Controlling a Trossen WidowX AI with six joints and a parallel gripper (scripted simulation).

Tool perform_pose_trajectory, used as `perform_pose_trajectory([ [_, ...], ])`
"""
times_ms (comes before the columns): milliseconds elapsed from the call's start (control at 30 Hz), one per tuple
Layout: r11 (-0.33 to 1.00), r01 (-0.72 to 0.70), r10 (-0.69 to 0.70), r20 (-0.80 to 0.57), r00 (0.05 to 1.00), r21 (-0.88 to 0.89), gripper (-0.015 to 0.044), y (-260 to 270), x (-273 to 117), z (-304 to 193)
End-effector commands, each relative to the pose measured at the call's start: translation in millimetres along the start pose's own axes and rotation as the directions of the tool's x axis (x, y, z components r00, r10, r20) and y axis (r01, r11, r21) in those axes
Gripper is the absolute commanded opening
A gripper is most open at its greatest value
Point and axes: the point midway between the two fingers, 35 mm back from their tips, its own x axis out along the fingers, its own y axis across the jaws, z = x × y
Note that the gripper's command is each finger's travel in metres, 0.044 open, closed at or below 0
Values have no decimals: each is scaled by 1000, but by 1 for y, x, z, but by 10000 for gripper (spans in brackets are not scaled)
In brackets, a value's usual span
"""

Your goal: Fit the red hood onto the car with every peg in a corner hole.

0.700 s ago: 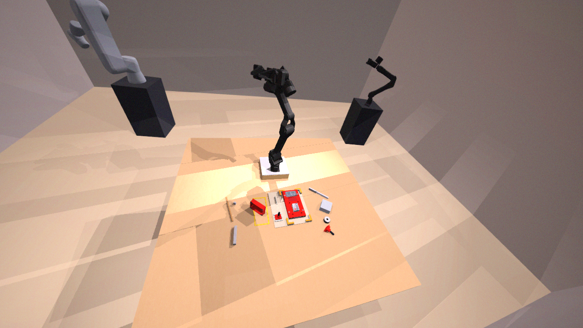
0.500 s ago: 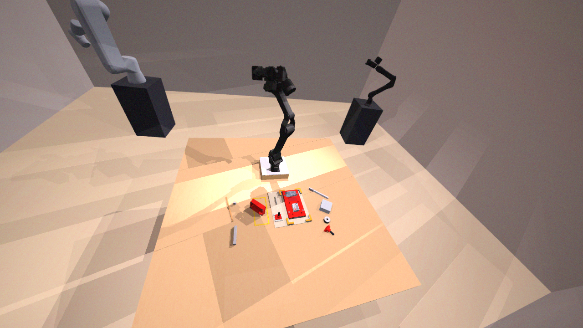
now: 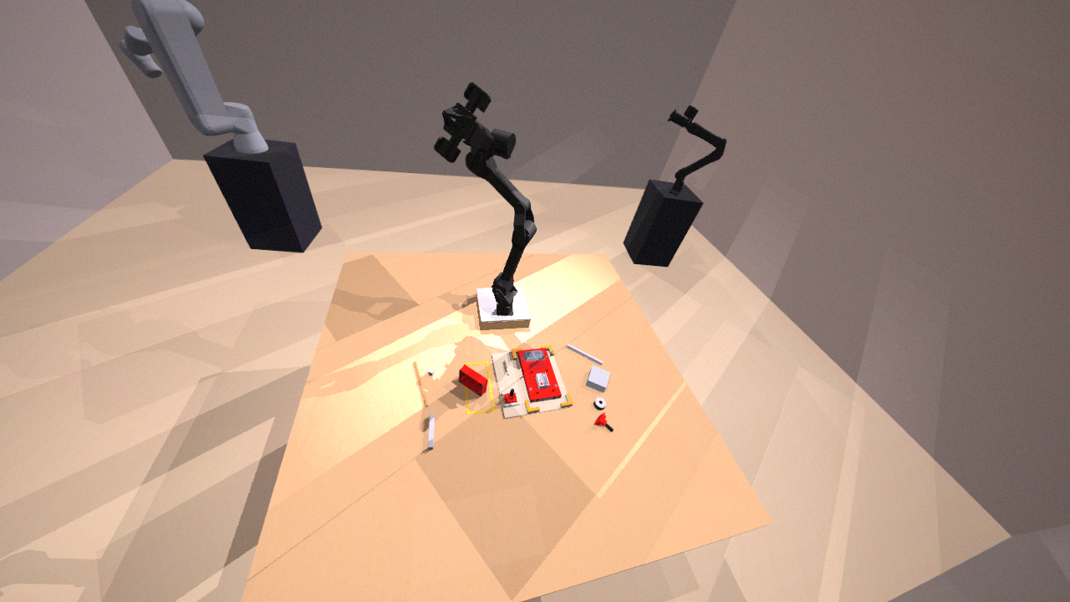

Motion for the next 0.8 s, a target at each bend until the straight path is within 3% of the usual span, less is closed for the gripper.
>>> perform_pose_trajectory([
  [0, 957, 57, -57, -11, 998, 283, 0, 14, 10, -19],
  [200, 732, 98, -96, -41, 995, 674, 0, 48, 30, -42],
  [400, 351, 104, -74, -83, 994, 931, 0, 96, 57, -56],
  [567, -21, 107, -5, -107, 994, 994, 0, 146, 83, -56],
  [767, -439, 148, 137, -96, 986, 886, 0, 214, 107, -36],
])
